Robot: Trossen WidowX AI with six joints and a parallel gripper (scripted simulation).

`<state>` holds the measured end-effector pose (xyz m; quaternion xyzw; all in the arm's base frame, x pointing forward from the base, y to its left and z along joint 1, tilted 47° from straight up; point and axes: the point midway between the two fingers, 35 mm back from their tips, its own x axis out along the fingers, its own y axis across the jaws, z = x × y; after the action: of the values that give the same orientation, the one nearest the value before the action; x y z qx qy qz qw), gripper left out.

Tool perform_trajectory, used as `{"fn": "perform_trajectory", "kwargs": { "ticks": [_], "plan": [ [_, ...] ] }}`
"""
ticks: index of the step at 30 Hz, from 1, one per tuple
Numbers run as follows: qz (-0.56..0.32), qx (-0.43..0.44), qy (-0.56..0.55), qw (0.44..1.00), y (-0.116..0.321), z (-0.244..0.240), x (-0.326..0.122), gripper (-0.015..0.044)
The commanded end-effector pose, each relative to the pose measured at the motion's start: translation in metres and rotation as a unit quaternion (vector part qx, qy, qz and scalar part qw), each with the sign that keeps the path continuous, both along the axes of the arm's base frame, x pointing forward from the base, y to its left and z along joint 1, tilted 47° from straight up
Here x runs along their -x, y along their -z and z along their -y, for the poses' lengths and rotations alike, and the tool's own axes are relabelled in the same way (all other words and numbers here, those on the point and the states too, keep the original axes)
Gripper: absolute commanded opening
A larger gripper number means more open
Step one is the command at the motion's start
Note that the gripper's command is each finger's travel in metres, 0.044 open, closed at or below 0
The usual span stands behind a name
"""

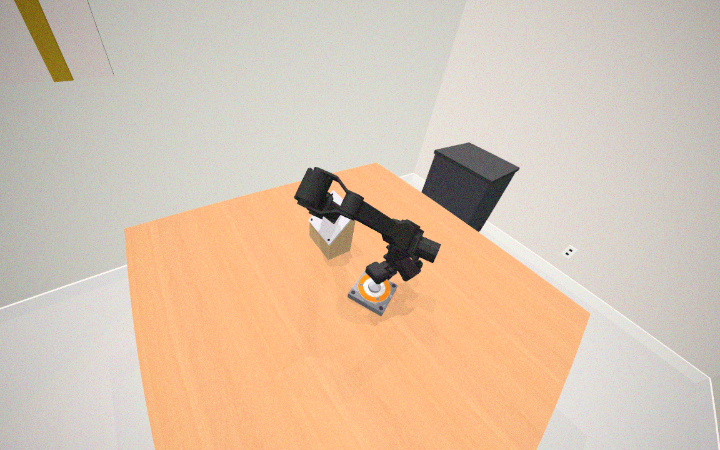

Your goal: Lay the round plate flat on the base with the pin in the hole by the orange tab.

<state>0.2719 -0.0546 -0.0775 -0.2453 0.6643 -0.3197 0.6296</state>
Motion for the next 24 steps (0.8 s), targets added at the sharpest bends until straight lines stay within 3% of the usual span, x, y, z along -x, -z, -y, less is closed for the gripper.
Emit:
{"fn": "perform_trajectory", "kwargs": {
  "ticks": [1,24],
  "plan": [
    [-0.002,-0.001,0.002,1.0,0.001,0.0,0.005,0.0],
    [-0.004,-0.001,-0.001,1.0,-0.025,-0.03,0.007,0.0]
  ]
}}
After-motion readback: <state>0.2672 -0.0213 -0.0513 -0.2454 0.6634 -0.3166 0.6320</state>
